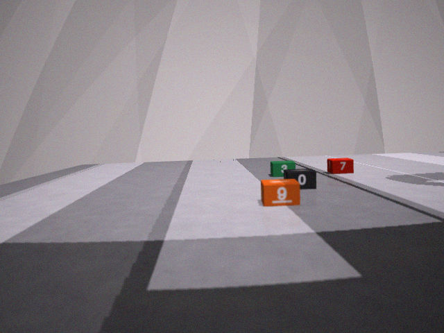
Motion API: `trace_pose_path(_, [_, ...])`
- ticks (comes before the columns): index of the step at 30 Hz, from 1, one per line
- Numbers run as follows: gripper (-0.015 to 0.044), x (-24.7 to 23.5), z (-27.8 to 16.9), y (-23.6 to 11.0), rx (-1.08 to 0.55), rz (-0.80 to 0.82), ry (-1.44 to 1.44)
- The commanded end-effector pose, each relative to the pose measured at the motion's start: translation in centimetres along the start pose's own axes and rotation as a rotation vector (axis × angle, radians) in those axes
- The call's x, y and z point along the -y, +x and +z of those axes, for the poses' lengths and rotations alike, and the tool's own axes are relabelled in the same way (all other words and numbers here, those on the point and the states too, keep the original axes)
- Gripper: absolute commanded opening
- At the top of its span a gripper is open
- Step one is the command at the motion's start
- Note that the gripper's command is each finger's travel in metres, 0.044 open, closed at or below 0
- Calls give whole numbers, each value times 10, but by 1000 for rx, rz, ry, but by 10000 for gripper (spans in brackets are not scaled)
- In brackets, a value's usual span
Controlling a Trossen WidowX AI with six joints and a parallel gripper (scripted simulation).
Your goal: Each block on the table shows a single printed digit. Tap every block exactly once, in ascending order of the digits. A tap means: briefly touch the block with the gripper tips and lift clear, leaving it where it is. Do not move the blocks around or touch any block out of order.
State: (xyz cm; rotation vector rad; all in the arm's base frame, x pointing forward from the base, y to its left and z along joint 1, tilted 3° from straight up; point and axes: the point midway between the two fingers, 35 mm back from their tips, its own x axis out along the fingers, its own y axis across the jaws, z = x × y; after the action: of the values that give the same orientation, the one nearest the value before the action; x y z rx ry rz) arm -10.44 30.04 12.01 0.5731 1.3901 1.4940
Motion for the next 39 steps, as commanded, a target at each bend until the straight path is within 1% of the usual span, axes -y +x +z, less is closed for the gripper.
trace_pose_path(1, [400,1,3,0,7,-7,-3])
trace_pose_path(3, [400,10,24,1,61,-66,-28])
trace_pose_path(6, [400,33,71,-4,168,-205,-74])
trace_pose_path(10, [400,64,129,-26,280,-402,-113])
trace_pose_path(15, [400,104,189,-75,367,-654,-122])
trace_pose_path(21, [400,146,234,-158,394,-940,-70])
trace_pose_path(25, [400,168,244,-221,368,-1104,2])
trace_pose_path(29, [400,183,239,-285,314,-1233,99])
trace_pose_path(34, [400,190,212,-361,218,-1332,245])
trace_pose_path(39, [400,184,169,-425,110,-1354,404])
